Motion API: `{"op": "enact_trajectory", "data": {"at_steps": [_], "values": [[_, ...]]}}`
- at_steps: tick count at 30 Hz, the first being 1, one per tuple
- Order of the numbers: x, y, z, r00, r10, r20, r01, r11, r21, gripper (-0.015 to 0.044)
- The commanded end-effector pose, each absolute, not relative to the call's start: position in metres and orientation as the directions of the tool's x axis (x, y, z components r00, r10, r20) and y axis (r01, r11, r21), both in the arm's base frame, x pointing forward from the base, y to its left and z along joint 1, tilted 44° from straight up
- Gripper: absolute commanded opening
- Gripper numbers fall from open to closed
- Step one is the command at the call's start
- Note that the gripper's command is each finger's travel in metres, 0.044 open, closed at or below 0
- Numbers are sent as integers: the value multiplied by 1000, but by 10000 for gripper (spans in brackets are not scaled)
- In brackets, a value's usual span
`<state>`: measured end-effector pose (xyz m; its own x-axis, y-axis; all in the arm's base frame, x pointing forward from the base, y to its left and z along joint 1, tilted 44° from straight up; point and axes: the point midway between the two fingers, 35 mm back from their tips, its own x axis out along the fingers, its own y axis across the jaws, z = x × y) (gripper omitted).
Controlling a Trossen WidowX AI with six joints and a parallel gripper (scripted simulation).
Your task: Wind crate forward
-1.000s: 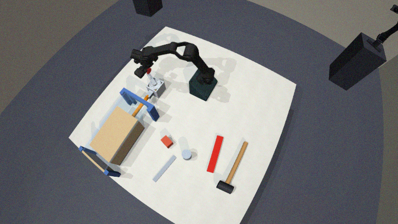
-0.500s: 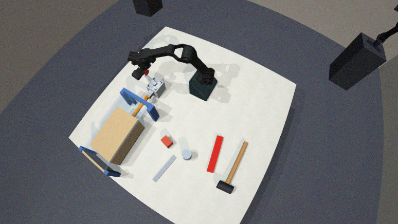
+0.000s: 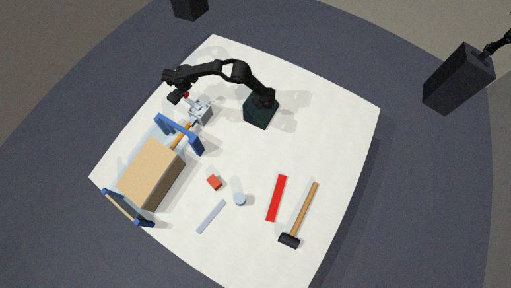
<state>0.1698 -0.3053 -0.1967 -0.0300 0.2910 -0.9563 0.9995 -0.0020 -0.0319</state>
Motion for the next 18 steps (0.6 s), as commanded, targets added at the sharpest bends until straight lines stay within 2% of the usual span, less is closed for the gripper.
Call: {"op": "enact_trajectory", "data": {"at_steps": [1, 18], "values": [[196, -301, -196, 14, 294, -956, 1000, 16, 19, 0], [219, -296, -192, 15, 295, -955, 1000, 16, 21, 0]]}}
